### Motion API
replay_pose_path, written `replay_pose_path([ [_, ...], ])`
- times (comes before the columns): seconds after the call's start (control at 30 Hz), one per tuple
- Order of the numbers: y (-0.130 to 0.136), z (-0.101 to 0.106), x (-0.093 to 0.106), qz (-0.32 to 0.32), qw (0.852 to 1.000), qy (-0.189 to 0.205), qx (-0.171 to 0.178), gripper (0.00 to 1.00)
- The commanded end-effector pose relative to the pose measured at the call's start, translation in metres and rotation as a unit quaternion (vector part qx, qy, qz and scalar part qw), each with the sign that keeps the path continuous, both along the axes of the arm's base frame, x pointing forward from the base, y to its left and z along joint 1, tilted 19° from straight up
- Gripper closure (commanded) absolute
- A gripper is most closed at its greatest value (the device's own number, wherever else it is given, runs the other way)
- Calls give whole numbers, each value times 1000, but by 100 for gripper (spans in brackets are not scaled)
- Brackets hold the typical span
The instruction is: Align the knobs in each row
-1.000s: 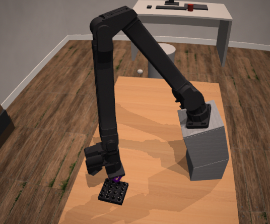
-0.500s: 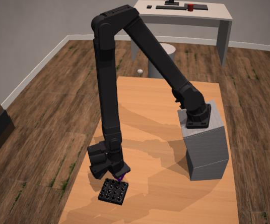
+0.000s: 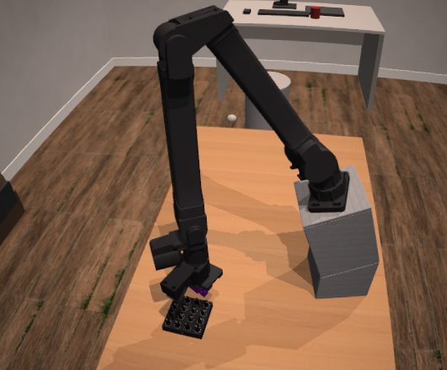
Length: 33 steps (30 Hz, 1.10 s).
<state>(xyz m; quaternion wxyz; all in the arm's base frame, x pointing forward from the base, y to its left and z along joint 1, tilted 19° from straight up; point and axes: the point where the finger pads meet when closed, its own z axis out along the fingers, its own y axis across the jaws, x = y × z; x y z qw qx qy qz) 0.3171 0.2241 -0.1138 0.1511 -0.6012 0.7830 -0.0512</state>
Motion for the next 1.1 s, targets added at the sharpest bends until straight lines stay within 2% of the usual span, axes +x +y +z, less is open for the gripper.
replay_pose_path([
  [0.0, 10, 15, 3, 74, 997, -27, -6, 81],
  [0.13, 7, 14, 0, 118, 992, -32, -21, 81],
  [0.2, 7, 14, 0, 118, 992, -32, -21, 81],
  [0.37, 4, 14, -5, 179, 982, -38, -42, 81],
  [1.07, 6, 15, -2, 184, 981, -40, -43, 81],
])
